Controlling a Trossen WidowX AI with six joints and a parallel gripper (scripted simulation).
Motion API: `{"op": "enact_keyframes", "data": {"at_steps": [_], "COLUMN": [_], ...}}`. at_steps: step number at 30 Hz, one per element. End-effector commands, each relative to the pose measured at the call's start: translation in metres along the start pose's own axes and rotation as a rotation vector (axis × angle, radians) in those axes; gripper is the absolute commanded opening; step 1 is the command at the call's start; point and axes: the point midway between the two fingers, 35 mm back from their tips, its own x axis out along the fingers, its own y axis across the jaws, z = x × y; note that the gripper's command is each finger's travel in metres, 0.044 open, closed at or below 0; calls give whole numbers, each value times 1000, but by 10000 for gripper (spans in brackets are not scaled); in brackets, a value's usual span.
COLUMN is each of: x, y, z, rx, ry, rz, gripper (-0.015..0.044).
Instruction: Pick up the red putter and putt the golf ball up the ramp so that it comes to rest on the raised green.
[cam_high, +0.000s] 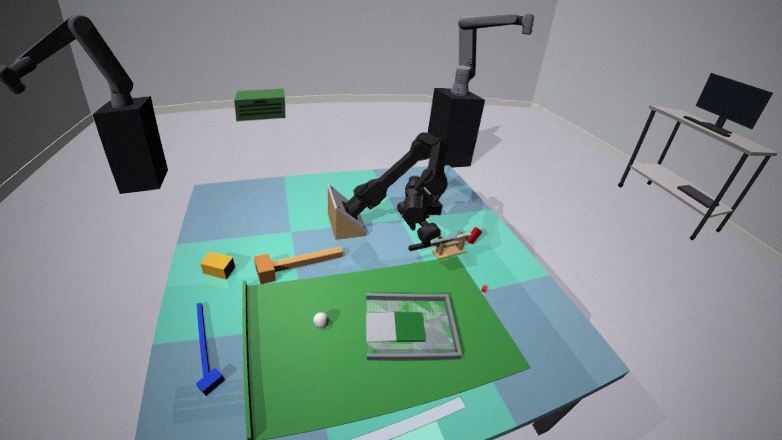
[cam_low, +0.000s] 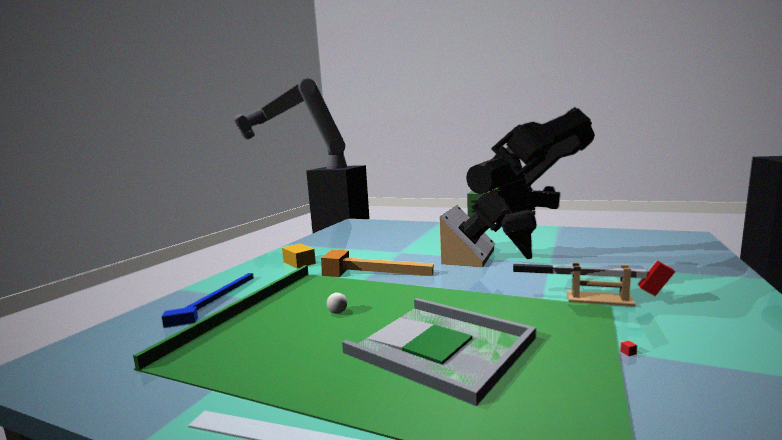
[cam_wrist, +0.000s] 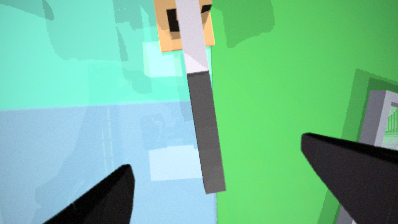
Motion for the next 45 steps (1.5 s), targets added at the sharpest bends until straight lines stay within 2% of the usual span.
{"op": "enact_keyframes", "data": {"at_steps": [1,16,37,45], "x": [6,45,69,65], "y": [1,2,2,1], "z": [3,-5,-11,-12], "rx": [2,2,1,2], "ry": [-10,-12,-13,-9], "rz": [5,4,4,4], "gripper": [440,440,440,230]}}
